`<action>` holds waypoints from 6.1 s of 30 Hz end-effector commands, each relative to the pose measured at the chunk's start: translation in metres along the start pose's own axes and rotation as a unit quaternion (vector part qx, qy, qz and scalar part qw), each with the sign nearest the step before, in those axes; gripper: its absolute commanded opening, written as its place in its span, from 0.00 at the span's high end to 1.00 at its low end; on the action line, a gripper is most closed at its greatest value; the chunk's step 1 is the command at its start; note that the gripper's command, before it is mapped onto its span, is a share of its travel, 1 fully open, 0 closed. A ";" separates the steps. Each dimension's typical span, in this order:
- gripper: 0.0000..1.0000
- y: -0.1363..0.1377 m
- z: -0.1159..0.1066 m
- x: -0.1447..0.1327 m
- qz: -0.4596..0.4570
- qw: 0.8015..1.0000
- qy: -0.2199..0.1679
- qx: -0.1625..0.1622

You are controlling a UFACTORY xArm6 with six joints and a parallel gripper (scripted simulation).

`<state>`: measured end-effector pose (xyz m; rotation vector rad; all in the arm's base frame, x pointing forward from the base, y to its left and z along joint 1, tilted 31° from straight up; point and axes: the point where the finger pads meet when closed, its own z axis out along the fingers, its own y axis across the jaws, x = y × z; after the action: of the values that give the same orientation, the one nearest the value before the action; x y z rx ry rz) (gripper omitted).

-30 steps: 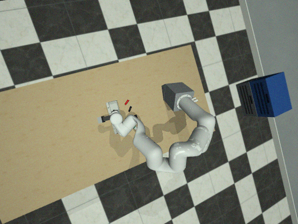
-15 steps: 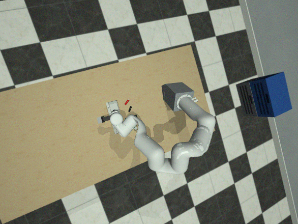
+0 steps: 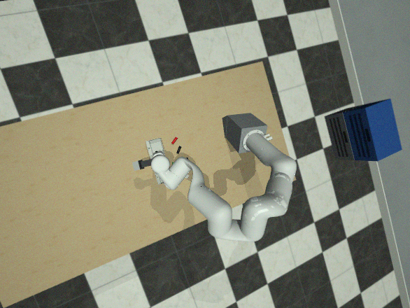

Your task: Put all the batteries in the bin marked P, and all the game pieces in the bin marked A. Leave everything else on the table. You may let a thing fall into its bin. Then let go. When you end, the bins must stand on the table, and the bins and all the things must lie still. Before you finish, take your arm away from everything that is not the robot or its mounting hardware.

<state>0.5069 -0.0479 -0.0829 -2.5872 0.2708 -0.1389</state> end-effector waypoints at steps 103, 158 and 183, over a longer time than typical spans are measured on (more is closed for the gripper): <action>0.93 -0.084 0.053 -0.003 0.000 1.000 0.000 0.000; 0.93 -0.084 -0.129 -0.003 0.000 1.000 0.001 0.000; 0.70 -0.054 -0.048 -0.054 0.224 0.975 0.000 0.000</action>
<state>0.4671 -0.0232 0.0133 -2.5026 0.6794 -0.0050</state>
